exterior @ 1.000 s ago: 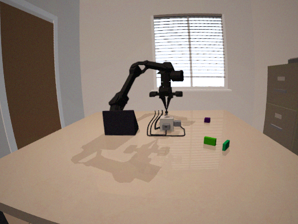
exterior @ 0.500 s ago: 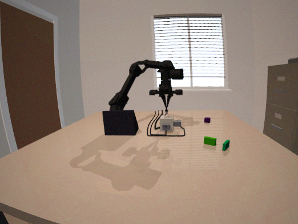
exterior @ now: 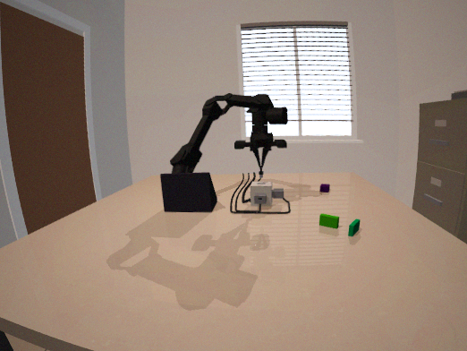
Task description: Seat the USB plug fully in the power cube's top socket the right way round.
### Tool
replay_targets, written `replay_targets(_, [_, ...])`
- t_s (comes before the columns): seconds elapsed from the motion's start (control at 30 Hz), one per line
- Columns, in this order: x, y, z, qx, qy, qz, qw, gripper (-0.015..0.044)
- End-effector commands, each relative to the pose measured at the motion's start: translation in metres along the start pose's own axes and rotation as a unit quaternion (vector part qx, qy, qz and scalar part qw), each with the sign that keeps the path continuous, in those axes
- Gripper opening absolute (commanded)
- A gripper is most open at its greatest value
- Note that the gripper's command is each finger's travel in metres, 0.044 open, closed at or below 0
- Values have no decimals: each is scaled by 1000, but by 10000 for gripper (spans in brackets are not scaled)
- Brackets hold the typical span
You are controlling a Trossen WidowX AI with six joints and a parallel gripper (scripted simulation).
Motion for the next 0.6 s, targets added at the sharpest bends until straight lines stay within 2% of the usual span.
replay_targets(0.0, [0, 0, 0, 0, 47, 0, 999, 0])
replay_targets(0.57, [0, 0, 0, 0, 266, 0, 964, 0])
Point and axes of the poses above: the point midway between the two fingers, 35 mm back from their tips, its own y axis back along the fingers, its own z axis across the jaws, x = y × z, the point moved 3 cm from there along y, back along the fingers, and after that the axes turned 6 degrees about y, right-handed, at the moved point
